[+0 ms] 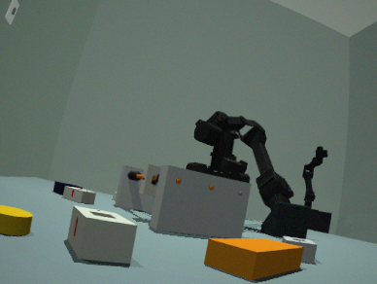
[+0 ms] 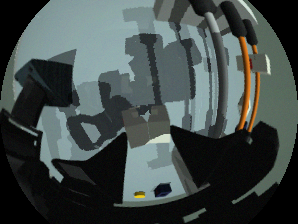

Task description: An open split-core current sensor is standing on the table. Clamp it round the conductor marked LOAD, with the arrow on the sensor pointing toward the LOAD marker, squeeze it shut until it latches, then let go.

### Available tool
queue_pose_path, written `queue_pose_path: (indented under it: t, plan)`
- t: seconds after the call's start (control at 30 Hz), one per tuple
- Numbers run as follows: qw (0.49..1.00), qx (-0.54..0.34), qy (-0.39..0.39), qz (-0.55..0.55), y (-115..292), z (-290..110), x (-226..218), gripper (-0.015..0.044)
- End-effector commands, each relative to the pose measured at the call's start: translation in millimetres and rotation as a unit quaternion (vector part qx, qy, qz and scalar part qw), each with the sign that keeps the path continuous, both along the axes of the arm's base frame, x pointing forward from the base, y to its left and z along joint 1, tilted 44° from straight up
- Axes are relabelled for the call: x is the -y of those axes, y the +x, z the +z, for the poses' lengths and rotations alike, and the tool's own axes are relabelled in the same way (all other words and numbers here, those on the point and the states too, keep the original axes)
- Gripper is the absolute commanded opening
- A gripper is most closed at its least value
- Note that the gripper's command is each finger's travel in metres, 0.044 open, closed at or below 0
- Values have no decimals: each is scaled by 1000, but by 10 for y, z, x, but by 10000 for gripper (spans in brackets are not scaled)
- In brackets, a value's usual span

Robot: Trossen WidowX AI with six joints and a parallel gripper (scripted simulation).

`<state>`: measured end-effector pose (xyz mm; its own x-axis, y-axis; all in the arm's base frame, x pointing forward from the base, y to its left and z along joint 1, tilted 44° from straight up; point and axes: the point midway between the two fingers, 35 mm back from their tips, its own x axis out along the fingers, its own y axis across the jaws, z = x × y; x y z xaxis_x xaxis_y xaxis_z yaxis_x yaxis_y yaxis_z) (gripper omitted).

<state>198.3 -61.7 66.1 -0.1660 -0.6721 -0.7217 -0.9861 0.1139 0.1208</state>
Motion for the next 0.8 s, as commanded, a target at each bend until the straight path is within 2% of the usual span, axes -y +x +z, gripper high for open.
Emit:
queue_pose_path:
  t: [0.0,0.13,0.4,0.77]
  plan:
    - [1000,1,0,-1,1,1,-3,227]
    - [1000,1,0,-1,1,1,-3,200]
    - [1000,0,1,1,63,186,-179,0]
    - [1000,-1,-1,1,128,523,-448,0]
